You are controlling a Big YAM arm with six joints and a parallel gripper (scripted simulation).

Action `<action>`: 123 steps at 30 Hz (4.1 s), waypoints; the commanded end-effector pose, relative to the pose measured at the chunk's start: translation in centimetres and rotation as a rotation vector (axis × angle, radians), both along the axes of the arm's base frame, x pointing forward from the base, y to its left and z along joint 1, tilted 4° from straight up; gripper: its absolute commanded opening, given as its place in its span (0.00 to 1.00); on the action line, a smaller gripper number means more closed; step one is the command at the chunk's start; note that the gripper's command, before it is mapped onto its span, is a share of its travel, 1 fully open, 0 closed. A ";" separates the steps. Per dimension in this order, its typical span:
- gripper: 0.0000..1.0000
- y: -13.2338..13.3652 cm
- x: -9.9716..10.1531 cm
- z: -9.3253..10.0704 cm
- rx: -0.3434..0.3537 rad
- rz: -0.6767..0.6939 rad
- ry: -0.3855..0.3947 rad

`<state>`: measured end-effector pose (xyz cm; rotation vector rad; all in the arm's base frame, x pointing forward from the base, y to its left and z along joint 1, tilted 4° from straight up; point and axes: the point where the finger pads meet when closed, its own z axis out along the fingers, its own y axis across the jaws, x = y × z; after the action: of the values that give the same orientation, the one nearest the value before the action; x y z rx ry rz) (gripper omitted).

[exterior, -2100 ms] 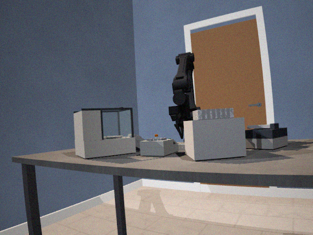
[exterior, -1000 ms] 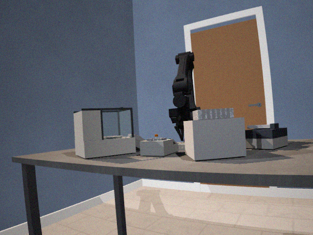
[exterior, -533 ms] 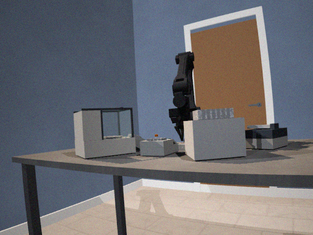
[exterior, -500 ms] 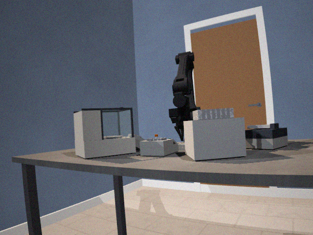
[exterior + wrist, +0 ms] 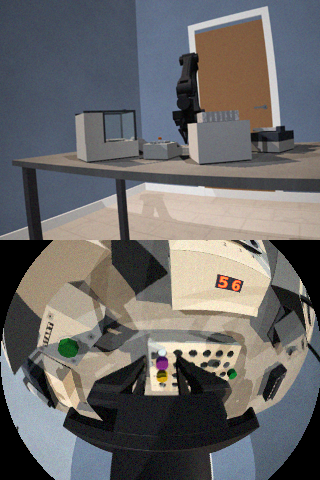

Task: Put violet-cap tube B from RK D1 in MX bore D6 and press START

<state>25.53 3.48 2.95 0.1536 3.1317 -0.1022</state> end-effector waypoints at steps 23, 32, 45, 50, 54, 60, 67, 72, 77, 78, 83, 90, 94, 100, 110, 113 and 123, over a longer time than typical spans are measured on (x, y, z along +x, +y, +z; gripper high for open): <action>0.09 -0.3 0.1 -0.4 -0.006 0.000 0.005; 0.09 -0.4 0.1 -0.4 -0.006 -0.001 0.005; 0.09 -0.4 0.1 -0.4 -0.006 -0.001 0.006; 0.09 -0.4 0.1 -0.4 -0.006 -0.001 0.006; 0.09 -0.4 0.1 -0.4 -0.006 -0.001 0.006; 0.09 -0.4 0.1 -0.4 -0.006 -0.001 0.006; 0.09 -0.4 0.1 -0.4 -0.006 -0.001 0.006; 0.09 -0.4 0.1 -0.4 -0.006 -0.001 0.006; 0.09 -0.4 0.1 -0.4 -0.006 -0.001 0.006; 0.09 -0.4 0.1 -0.4 -0.006 -0.001 0.006; 0.09 -0.4 0.0 -0.4 -0.006 -0.001 0.006; 0.09 -0.3 0.5 0.7 -0.003 -0.001 -0.011; 0.09 0.0 1.8 1.9 0.003 -0.001 -0.045; 0.09 0.2 2.3 2.6 0.005 -0.001 -0.056; 0.09 0.3 2.3 3.0 0.005 -0.001 -0.057; 0.09 0.3 2.3 3.2 0.005 -0.001 -0.057; 0.09 0.4 2.2 3.6 0.006 0.000 -0.058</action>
<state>24.94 3.31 4.03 0.1532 3.1481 -0.1088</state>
